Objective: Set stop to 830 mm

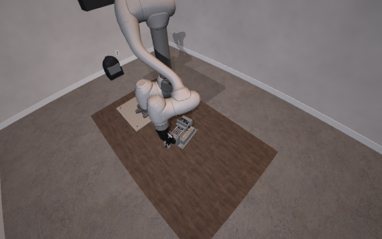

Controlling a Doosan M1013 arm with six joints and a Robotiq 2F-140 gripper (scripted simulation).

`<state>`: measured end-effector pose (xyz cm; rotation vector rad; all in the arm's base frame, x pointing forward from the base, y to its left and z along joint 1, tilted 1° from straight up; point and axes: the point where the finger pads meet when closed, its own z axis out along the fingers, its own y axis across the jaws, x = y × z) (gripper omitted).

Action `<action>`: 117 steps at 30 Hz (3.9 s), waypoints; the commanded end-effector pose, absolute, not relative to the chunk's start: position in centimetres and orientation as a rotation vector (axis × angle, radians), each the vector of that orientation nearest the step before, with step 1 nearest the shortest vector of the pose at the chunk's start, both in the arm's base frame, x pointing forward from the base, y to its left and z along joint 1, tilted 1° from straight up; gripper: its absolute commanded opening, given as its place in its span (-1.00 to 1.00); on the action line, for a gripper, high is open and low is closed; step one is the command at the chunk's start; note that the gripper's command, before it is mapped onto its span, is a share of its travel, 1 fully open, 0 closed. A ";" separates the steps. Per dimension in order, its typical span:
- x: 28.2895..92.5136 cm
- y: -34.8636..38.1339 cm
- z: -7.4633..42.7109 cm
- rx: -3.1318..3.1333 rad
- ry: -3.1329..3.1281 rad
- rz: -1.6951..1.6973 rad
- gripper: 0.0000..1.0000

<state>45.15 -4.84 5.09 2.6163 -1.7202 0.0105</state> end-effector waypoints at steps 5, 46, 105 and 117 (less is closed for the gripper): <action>45.8 -4.6 5.1 2.618 -1.721 0.012 -0.92; 47.8 -3.7 6.4 2.618 -1.721 0.012 -0.92; 47.9 -3.6 6.7 2.618 -1.721 0.012 -0.92; 48.0 -3.6 6.8 2.618 -1.721 0.012 -0.92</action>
